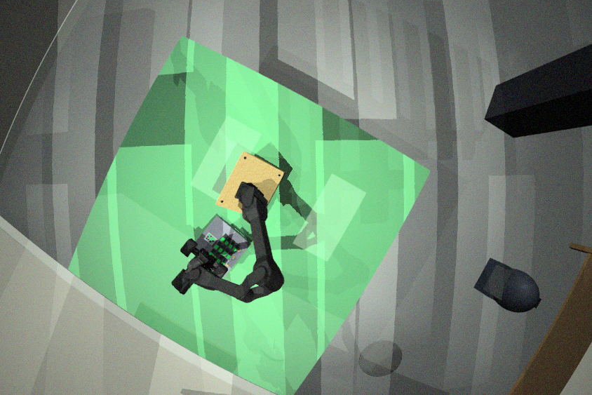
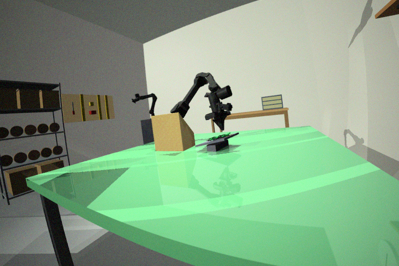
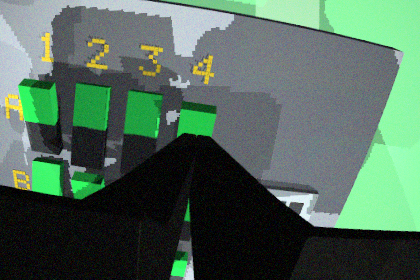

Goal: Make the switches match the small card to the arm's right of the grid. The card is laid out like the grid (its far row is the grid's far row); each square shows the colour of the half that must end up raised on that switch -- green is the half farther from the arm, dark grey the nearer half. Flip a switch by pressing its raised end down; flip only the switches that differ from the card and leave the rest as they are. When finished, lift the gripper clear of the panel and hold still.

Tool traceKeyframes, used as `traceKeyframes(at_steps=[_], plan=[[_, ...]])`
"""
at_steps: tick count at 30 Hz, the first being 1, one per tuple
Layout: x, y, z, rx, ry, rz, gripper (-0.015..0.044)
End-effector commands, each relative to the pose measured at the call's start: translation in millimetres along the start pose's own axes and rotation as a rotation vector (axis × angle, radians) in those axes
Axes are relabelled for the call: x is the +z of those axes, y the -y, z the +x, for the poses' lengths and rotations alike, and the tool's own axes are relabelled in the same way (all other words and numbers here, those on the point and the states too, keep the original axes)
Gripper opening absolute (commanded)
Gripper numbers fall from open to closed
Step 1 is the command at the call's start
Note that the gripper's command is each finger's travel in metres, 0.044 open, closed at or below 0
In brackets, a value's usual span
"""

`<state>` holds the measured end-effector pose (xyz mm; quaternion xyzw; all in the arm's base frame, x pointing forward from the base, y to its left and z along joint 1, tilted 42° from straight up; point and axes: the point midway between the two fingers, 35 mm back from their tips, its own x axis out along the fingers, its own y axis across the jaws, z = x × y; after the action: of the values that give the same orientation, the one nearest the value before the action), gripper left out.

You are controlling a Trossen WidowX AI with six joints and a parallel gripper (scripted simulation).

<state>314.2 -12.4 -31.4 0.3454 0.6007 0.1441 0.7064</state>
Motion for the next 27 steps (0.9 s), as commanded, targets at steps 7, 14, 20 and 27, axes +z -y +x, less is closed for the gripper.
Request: traceKeyframes(at_steps=[7, 14, 20, 27], plan=[[-4, 1, 13, 0.002, -0.013, 0.009, 0.0000], [-3, 0, 22, 0.003, -0.013, 0.009, 0.0000], [-3, 0, 22, 0.003, -0.013, 0.009, 0.0000], [-3, 0, 22, 0.003, -0.013, 0.009, 0.0000]])
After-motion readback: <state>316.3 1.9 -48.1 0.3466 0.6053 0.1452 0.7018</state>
